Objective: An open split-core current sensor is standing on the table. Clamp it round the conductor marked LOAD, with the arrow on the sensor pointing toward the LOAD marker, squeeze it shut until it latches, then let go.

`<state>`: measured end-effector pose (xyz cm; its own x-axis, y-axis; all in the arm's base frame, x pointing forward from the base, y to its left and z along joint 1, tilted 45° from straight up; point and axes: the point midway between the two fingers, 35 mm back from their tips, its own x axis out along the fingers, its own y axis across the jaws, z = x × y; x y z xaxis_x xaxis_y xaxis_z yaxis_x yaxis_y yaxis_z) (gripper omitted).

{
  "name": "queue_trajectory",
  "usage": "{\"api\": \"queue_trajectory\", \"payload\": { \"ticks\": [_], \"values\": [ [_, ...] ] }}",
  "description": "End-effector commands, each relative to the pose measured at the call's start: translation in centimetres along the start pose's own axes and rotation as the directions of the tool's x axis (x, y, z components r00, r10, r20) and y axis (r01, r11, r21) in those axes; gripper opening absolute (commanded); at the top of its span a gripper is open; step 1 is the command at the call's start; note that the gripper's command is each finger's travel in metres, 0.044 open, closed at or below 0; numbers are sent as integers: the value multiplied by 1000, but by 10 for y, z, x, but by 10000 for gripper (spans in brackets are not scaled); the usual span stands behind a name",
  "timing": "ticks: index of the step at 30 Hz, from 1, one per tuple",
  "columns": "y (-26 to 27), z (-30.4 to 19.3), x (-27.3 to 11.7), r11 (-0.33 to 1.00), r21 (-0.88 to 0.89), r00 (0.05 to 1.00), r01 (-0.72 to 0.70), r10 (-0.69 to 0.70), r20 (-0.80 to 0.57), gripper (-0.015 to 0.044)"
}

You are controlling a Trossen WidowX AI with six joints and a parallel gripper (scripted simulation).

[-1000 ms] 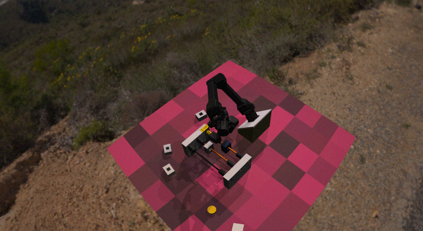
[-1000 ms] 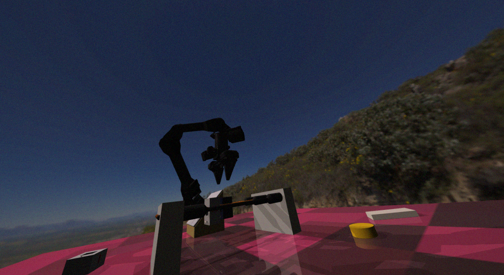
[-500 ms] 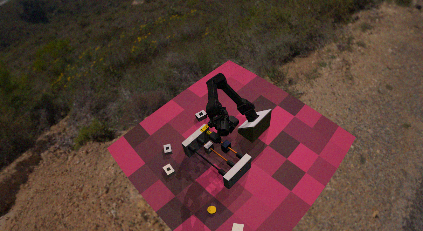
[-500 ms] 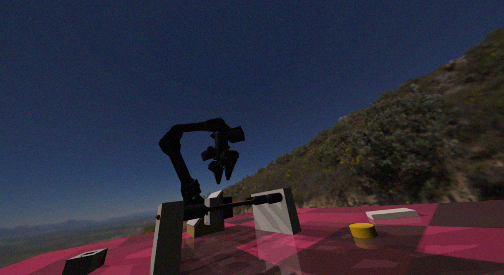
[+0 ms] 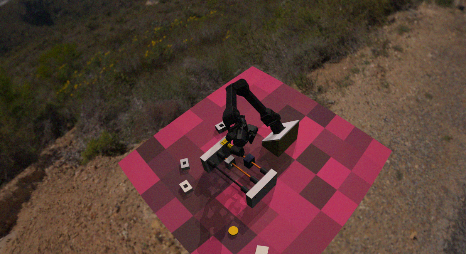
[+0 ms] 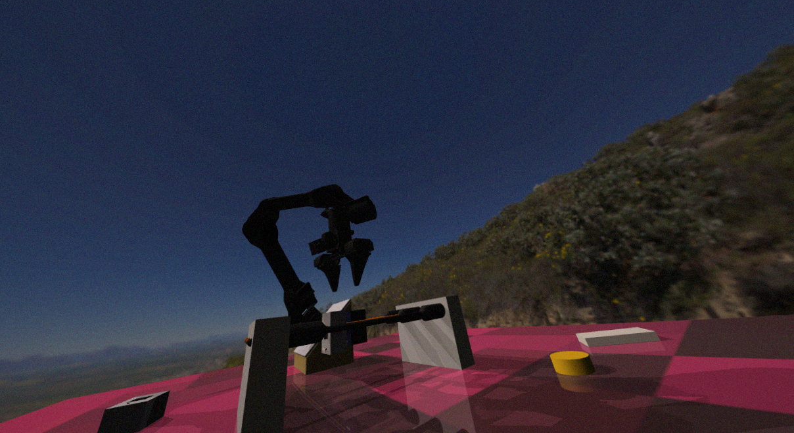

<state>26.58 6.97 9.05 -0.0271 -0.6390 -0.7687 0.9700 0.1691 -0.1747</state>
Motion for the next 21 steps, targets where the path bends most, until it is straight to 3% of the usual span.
{"api": "queue_trajectory", "payload": {
  "ticks": [1, 7, 21],
  "values": [
    [-18, 26, 1, 932, -355, 986, -77, 18, -166, 440],
    [-38, 49, 1, 692, -663, 944, -285, 84, -318, 440],
    [-62, 70, -1, 269, -824, 864, -499, 223, -451, 440]
  ]
}}
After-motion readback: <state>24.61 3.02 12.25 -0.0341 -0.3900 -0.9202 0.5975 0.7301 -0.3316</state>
